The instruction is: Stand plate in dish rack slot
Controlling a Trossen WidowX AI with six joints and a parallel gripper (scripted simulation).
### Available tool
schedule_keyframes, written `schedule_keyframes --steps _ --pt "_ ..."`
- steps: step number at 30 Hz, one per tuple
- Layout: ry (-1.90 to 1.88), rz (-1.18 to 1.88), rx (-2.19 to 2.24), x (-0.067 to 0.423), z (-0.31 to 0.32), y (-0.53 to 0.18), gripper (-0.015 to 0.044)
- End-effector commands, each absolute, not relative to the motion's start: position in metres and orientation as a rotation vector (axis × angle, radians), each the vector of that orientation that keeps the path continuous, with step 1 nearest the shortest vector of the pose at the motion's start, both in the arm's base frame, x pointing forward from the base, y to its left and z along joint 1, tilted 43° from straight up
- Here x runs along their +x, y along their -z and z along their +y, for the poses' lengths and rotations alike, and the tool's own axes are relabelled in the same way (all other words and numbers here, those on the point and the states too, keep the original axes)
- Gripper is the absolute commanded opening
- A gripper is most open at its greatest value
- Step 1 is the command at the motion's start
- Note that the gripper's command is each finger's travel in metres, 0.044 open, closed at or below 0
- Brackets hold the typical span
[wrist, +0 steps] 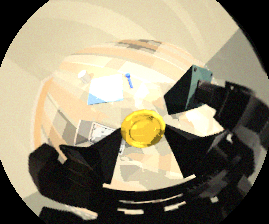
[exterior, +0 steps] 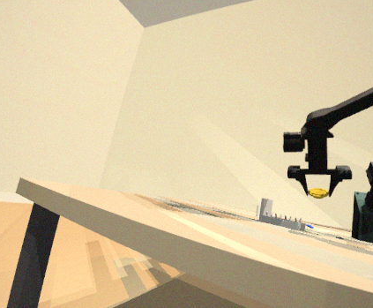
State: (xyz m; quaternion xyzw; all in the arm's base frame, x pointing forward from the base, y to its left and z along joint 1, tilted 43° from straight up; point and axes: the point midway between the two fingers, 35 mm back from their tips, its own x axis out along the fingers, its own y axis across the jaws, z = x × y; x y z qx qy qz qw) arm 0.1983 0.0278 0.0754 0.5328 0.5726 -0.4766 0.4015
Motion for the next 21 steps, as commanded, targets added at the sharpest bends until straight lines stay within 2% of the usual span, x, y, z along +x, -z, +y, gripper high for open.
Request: schedule_keyframes --steps 1,21 --pt "1.195 1.39 1.267 0.199 0.028 -0.067 0.0" --pt "1.045 1.091 0.938 0.209 0.036 -0.04 0.0"
